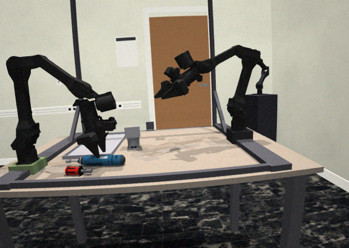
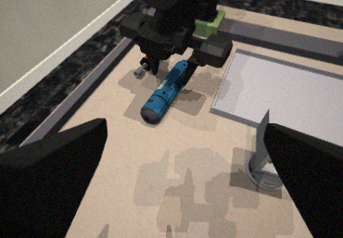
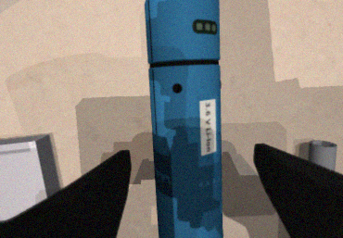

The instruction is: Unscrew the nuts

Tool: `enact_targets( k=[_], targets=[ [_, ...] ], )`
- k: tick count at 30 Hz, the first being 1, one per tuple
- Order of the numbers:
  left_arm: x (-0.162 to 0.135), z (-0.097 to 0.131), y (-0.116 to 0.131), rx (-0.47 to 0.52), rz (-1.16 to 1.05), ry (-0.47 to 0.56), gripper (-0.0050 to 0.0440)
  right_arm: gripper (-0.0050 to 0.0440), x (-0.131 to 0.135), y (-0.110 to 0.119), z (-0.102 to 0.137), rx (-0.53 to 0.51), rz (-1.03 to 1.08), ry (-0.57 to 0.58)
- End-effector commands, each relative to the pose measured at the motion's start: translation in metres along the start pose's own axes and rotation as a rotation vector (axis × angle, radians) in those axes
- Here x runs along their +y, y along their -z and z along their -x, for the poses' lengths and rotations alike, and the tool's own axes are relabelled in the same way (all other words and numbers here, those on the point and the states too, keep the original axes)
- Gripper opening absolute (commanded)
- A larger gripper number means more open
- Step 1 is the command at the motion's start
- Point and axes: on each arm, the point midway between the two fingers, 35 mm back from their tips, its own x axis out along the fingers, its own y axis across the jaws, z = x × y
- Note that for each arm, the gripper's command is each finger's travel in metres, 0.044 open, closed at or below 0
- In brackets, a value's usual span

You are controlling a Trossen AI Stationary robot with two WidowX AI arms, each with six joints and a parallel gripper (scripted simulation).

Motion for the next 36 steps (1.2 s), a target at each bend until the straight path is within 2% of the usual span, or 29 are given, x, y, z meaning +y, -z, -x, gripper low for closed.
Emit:
enact_targets(
  k=[1, 7, 10, 12, 23, 27, 29, 36],
  targets=[
    [-0.003, 0.001, -0.012, -0.029, 0.009, -0.007, 0.04, 0.0305, 0.002, -0.01, 0.042, -0.058, 0.0, -0.003],
    [-0.009, -0.004, -0.014, -0.001, -0.008, 0.008, 0.04, 0.0305, 0.002, -0.01, 0.047, -0.058, 0.0, -0.003],
    [-0.02, -0.013, -0.019, 0.05, -0.031, 0.031, 0.04, 0.0305, 0.001, -0.006, 0.041, -0.036, 0.001, 0.0],
    [-0.02, -0.013, -0.019, 0.05, -0.031, 0.031, 0.04, 0.0305, 0.001, -0.006, 0.041, -0.036, 0.001, 0.0],
    [-0.078, -0.059, -0.027, 0.324, -0.146, 0.141, 0.04, 0.0305, 0.001, -0.006, 0.041, -0.038, 0.002, -0.002],
    [-0.097, -0.071, -0.023, 0.409, -0.183, 0.173, 0.04, 0.0305, 0.001, -0.006, 0.041, -0.038, 0.002, -0.002],
    [-0.097, -0.071, -0.023, 0.409, -0.183, 0.173, 0.04, 0.0305, 0.001, -0.006, 0.041, -0.038, 0.002, -0.002],
    [-0.133, -0.09, -0.01, 0.576, -0.254, 0.232, 0.04, 0.0305, 0.001, -0.006, 0.041, -0.038, 0.002, -0.002]
  ],
)
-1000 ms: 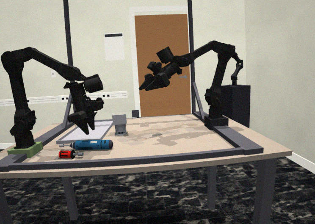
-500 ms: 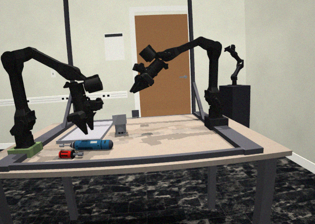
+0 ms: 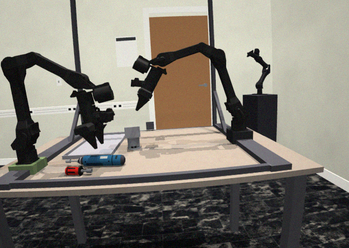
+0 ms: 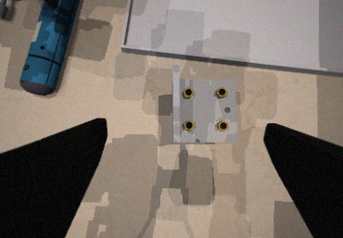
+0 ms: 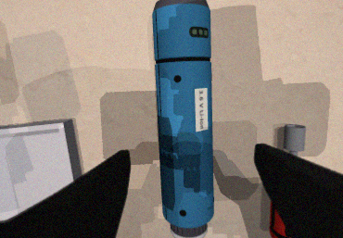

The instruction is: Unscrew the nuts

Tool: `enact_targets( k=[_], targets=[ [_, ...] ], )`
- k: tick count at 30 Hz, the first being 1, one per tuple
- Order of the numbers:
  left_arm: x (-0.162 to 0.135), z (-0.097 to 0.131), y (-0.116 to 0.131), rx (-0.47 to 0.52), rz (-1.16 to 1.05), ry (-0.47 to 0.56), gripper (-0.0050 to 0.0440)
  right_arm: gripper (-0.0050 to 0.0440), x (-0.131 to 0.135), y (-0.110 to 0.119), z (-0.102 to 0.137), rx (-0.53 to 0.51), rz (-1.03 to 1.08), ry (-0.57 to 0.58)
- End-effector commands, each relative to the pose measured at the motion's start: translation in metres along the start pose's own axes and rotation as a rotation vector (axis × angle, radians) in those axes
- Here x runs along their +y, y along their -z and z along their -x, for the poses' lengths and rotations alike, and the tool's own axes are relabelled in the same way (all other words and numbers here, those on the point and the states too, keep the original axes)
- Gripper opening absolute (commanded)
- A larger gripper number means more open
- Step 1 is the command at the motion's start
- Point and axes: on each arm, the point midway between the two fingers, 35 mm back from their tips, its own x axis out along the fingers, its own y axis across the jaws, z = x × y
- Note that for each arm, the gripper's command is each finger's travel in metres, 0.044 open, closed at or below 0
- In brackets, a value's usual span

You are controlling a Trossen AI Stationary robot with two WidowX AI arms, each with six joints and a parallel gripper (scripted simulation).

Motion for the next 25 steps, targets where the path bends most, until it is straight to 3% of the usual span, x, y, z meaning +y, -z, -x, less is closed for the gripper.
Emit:
enact_targets(
  k=[1, 8, 25],
  targets=[
    [-0.02, -0.005, -0.014, 0.073, -0.044, 0.036, 0.04, 0.0305, 0.0, -0.005, 0.007, -0.028, -0.003, 0.0],
    [-0.036, -0.019, -0.012, 0.154, -0.076, 0.063, 0.04, 0.0305, 0.0, -0.005, 0.007, -0.028, -0.003, 0.0],
    [-0.034, -0.018, -0.01, 0.161, -0.071, 0.058, 0.04, 0.0305, 0.0, -0.005, 0.007, -0.028, -0.003, 0.0]
  ],
)
